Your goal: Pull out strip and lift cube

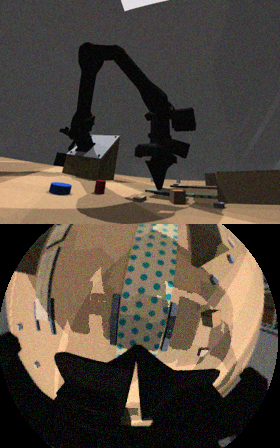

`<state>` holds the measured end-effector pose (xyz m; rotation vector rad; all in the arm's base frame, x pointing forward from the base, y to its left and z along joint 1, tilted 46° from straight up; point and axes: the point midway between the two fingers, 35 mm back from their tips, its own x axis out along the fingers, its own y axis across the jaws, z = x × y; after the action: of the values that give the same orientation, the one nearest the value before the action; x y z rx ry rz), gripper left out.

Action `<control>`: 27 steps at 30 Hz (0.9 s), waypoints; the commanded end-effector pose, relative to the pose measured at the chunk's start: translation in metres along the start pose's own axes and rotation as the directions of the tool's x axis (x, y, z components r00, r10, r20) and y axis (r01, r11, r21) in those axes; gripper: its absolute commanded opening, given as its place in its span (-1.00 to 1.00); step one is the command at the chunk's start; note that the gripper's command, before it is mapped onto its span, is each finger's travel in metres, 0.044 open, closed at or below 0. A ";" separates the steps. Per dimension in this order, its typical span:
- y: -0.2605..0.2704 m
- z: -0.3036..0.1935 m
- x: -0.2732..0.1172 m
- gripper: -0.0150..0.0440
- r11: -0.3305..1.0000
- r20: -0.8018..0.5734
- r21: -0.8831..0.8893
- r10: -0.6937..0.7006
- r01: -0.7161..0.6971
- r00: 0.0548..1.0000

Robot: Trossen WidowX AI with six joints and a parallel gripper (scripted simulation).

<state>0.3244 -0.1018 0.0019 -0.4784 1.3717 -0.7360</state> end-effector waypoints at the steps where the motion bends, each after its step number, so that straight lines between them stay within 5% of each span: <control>1: -0.001 -0.013 0.003 -0.49 1.000 -0.015 -0.005 -0.005 0.005 1.000; 27: -0.002 -0.052 0.003 -0.49 1.000 -0.017 -0.006 -0.005 0.005 1.000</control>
<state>0.2863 -0.0979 -0.0037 -0.4784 1.3692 -0.7346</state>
